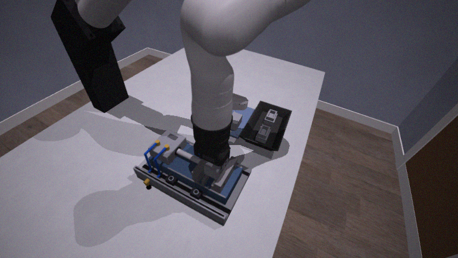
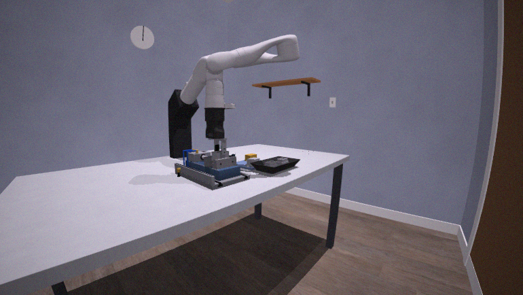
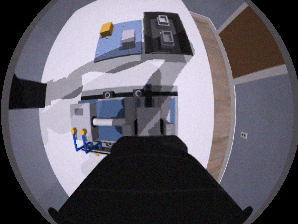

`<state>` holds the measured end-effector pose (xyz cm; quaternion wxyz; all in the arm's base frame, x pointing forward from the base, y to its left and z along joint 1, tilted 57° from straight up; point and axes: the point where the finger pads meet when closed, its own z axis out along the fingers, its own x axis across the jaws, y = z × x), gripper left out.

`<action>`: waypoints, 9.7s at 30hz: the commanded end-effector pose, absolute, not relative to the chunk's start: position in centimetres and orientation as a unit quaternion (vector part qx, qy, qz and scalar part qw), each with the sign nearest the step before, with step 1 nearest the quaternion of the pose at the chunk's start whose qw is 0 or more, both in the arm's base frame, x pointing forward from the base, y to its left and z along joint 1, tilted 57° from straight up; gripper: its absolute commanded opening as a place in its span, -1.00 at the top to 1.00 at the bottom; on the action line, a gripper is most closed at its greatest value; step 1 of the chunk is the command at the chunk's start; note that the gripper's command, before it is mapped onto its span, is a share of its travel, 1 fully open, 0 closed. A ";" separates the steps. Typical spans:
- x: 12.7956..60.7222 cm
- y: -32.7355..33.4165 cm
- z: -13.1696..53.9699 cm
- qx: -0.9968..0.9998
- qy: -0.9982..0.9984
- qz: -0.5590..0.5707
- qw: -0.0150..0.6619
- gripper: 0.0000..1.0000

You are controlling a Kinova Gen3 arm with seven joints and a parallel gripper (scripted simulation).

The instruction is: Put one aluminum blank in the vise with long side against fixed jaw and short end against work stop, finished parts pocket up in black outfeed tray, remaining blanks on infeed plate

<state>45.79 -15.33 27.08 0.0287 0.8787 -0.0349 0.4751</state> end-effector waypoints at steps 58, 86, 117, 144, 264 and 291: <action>46.0 -15.7 27.4 0.877 -0.040 0.478 0.030 1.00; 46.0 -15.7 27.3 0.877 -0.040 0.478 0.030 1.00; 46.0 -15.7 27.3 0.877 -0.040 0.478 0.029 -1.00; 44.2 -15.0 27.9 0.880 -0.037 0.473 0.026 -1.00; 37.7 -14.6 28.2 0.878 -0.033 0.477 0.031 1.00; 39.2 -14.8 27.2 0.878 -0.032 0.477 0.032 1.00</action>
